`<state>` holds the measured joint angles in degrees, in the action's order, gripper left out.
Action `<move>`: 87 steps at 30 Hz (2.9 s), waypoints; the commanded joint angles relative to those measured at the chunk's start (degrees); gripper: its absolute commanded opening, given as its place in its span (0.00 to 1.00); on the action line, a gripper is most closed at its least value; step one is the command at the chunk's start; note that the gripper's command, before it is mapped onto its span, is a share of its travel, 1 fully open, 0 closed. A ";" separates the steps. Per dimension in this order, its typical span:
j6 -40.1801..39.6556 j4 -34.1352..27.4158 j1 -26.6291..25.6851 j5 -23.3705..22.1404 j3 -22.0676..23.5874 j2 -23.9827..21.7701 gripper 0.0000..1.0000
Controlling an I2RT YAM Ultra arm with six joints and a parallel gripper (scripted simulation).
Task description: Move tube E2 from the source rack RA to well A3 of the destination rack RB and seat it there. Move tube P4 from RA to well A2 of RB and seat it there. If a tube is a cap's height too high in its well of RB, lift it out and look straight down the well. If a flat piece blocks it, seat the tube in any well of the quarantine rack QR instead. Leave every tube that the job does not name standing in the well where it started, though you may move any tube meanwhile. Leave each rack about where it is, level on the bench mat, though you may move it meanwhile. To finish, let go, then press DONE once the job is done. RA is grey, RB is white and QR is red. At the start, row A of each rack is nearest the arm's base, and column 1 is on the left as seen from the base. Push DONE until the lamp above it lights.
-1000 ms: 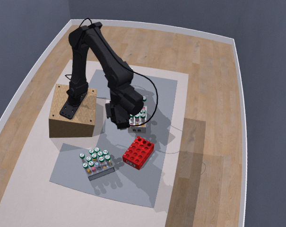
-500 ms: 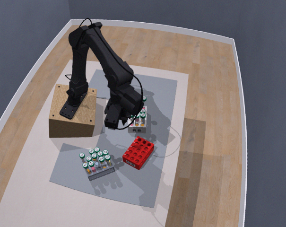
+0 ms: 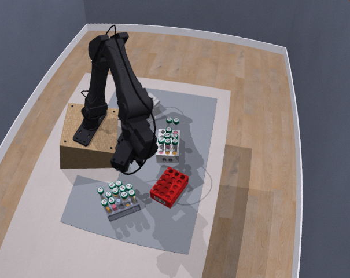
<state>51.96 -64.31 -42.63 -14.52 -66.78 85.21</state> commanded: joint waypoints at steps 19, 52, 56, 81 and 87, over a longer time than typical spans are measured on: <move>-12.36 -1.35 -9.65 -1.74 -7.35 6.14 0.30; -8.77 10.05 -6.81 -0.56 2.73 9.77 0.30; -8.40 11.76 -6.44 -0.52 3.81 10.29 0.30; -7.89 14.58 -6.17 -0.47 5.39 8.74 0.30; -7.63 15.10 -5.69 -0.46 6.23 9.03 0.30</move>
<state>43.86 -50.06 -48.97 -15.77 -61.71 95.57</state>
